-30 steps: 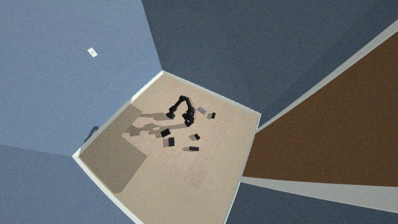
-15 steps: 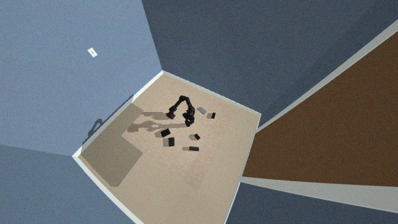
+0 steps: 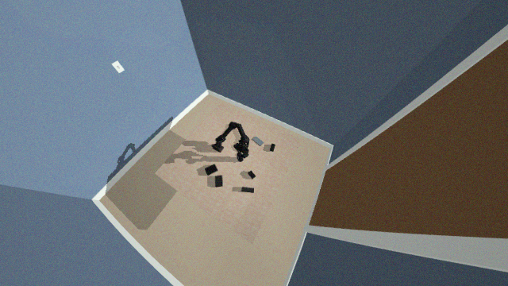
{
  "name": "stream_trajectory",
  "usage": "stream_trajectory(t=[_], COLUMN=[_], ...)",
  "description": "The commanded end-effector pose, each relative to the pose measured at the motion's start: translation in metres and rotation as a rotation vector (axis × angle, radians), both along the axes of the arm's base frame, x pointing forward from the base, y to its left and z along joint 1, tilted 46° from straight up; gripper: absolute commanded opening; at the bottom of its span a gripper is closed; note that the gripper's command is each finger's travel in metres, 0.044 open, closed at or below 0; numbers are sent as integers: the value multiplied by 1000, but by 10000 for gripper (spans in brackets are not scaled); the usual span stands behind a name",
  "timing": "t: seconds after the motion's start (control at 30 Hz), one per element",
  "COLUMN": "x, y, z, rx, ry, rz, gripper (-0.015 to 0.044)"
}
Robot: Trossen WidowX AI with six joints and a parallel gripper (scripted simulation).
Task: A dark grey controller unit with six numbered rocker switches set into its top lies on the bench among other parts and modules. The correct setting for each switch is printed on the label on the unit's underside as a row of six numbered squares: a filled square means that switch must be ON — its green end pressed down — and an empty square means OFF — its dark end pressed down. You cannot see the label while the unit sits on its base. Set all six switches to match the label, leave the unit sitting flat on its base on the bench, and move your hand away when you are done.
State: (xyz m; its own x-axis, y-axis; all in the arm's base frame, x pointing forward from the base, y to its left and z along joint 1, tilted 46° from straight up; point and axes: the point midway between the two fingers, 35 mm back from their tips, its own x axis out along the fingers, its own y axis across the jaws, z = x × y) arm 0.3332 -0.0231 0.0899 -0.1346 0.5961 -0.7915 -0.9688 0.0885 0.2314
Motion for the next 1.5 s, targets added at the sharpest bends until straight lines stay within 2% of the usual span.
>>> stream_trajectory(t=[0.0,1.47], x=[2,8], y=[7,34], z=[3,20], rx=[19,120], ry=[-1,-10], rz=[-2,-26], gripper=[338,338])
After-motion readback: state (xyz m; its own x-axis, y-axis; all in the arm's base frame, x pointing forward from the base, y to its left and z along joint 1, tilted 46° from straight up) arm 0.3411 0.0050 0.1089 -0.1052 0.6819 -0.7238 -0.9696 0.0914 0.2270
